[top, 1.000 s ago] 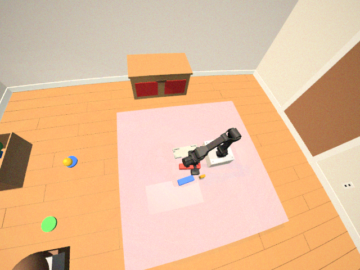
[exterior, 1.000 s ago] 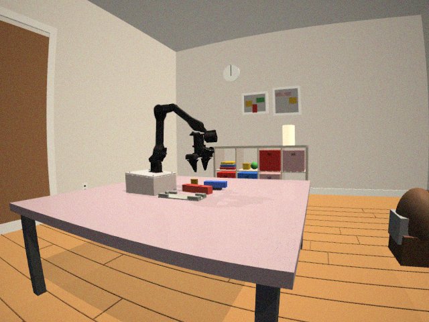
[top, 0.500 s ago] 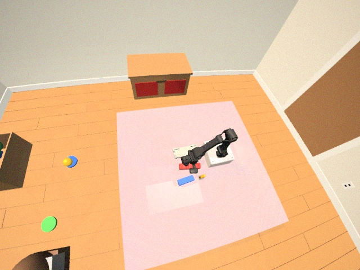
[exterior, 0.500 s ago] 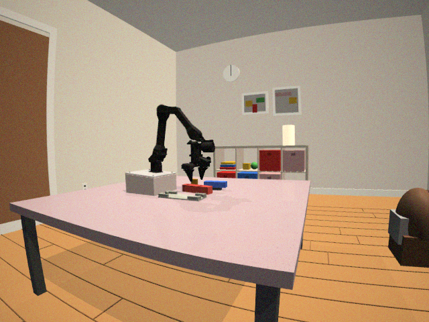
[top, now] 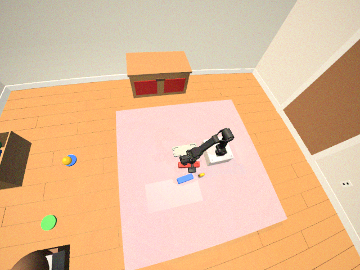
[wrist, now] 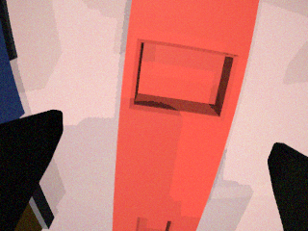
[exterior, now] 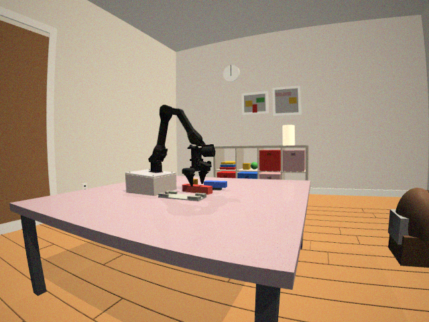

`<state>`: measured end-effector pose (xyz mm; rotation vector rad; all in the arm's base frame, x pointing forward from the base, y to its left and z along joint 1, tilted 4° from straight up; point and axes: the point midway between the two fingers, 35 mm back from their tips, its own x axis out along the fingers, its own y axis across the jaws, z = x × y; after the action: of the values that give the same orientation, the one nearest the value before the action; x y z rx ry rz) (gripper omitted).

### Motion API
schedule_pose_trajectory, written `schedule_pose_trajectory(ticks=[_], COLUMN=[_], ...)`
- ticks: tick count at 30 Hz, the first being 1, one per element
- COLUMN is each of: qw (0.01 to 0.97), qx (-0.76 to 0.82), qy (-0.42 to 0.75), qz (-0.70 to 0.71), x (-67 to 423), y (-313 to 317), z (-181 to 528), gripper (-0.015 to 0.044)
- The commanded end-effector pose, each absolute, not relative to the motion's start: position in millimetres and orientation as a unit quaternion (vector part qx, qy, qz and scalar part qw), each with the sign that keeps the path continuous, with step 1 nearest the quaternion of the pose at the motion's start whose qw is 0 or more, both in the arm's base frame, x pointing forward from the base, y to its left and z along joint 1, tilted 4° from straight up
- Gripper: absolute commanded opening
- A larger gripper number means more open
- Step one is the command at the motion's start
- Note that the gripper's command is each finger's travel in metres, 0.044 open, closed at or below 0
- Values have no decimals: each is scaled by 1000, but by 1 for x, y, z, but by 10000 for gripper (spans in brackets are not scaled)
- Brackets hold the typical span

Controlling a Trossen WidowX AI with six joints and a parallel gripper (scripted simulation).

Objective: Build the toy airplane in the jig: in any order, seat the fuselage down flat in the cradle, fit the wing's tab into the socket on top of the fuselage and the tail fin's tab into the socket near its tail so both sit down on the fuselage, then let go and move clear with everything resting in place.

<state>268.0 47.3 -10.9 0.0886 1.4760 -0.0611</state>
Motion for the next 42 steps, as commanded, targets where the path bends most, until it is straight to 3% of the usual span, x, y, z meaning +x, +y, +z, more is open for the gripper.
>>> schedule_pose_trajectory(ticks=[1, 19, 28, 35, 41, 42], qw=[737, 737, 737, 737, 737, 737], qx=[38, 38, 38, 38, 38, 38], qy=[674, 675, 675, 675, 675, 674], qz=[-28, -28, -28, -28, -28, -28], x=[268, 269, 269, 269, 271, 271], y=[47, 47, 47, 47, 47, 47], z=[-18, -45, -45, -45, -35, -32], gripper=[440, 440, 204, 157, 0, 0])
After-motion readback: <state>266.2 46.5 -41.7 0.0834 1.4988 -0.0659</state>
